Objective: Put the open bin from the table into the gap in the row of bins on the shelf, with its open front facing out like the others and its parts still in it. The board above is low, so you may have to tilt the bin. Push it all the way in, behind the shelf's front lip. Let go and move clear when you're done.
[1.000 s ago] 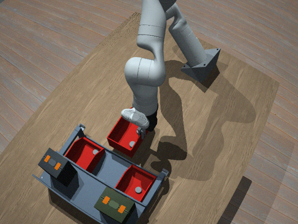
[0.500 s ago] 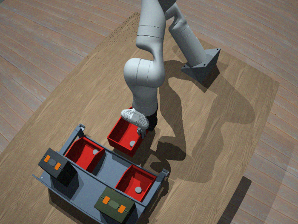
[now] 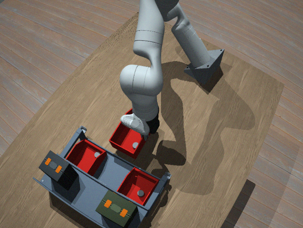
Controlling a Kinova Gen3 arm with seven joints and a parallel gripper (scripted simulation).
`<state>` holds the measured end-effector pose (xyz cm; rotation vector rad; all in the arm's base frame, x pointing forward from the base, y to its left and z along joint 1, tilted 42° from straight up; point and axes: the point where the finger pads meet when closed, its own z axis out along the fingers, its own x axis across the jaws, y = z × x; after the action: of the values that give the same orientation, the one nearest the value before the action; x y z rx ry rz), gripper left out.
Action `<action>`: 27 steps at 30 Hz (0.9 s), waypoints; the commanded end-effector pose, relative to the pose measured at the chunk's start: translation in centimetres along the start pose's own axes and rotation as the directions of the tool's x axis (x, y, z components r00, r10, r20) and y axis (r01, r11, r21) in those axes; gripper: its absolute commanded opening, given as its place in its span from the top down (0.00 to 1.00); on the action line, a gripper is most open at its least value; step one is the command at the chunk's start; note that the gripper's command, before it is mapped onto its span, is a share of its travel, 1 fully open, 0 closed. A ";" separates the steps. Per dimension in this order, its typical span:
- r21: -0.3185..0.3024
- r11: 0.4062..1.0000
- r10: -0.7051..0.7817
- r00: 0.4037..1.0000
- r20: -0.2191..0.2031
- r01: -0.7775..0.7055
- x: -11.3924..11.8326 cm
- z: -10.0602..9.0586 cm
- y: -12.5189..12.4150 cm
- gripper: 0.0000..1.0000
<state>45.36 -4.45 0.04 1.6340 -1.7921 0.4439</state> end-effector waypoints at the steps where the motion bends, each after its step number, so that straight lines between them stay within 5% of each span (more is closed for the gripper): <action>1: -0.016 1.000 0.005 1.000 0.002 -0.005 0.1 0.0 -0.5 1.00; 27: -0.156 0.988 0.005 1.000 0.002 -0.005 0.1 -0.7 -0.9 1.00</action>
<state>46.26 -4.14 0.50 1.5252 -1.7845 0.2977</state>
